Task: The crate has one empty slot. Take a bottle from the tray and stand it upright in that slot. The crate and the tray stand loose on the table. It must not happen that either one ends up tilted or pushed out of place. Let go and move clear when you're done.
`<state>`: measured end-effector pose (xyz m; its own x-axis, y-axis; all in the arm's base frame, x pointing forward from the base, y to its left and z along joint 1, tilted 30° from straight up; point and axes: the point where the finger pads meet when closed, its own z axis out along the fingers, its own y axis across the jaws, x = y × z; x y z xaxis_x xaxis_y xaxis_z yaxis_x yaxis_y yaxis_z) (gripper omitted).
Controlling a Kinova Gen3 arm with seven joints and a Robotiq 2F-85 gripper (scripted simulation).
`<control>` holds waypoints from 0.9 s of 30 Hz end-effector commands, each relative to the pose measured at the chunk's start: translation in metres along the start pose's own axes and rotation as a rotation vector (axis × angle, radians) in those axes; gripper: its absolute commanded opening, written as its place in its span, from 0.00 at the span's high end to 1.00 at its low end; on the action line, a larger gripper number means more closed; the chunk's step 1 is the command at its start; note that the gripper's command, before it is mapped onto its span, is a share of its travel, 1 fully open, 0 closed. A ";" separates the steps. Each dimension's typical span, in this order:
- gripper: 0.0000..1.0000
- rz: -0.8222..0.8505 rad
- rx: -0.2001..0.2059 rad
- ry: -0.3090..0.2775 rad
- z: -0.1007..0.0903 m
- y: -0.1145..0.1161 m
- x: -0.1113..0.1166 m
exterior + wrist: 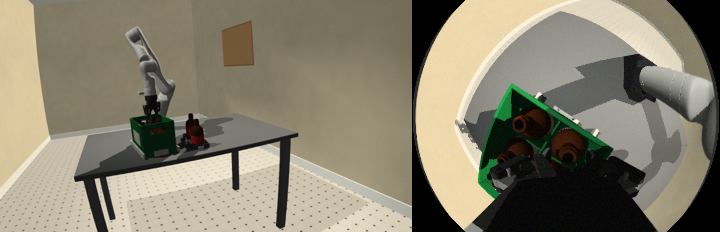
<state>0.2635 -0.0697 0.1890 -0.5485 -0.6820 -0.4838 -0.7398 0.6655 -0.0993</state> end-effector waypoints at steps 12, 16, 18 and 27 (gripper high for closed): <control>0.36 0.004 0.004 -0.002 -0.020 -0.001 0.000; 0.36 0.004 0.004 -0.002 -0.030 -0.001 0.000; 0.36 0.004 0.004 -0.002 -0.035 -0.001 0.000; 0.36 0.004 0.004 -0.002 -0.054 -0.001 0.000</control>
<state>0.2435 -0.0822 0.2301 -0.5443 -0.6886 -0.4791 -0.7468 0.6579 -0.0971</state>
